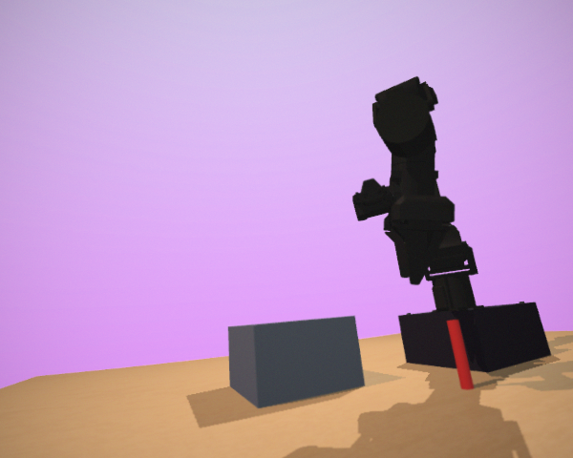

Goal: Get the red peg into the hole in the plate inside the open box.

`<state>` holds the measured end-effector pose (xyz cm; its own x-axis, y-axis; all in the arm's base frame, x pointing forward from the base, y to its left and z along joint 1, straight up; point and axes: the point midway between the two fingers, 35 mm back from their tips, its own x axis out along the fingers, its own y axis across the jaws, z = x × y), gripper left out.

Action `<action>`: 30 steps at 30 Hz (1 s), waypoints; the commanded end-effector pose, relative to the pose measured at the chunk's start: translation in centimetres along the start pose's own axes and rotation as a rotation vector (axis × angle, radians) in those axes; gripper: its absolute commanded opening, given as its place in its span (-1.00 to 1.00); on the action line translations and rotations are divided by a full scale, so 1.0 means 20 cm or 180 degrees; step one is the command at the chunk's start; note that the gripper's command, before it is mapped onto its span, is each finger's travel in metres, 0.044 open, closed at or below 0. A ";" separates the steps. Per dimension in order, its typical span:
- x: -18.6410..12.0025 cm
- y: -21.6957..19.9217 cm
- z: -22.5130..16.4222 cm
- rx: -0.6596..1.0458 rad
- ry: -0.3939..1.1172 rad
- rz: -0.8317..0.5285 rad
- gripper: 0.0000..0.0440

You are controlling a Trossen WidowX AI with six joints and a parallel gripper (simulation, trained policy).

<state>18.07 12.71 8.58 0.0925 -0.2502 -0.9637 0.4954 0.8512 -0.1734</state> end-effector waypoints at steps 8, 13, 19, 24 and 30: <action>0.20 -0.03 -0.08 0.0613 0.0289 -0.0045 0.95; 0.30 -0.01 -0.12 0.0820 0.0356 0.0027 0.93; 0.42 0.02 -0.16 0.1019 0.0409 0.0161 0.91; 0.49 0.04 -0.19 0.1155 0.0454 0.0227 0.83; 0.54 0.02 -0.24 0.1289 0.0567 0.0195 0.25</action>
<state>15.67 12.78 -2.38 0.0172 -0.0937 -0.9955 0.7842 0.6189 -0.0447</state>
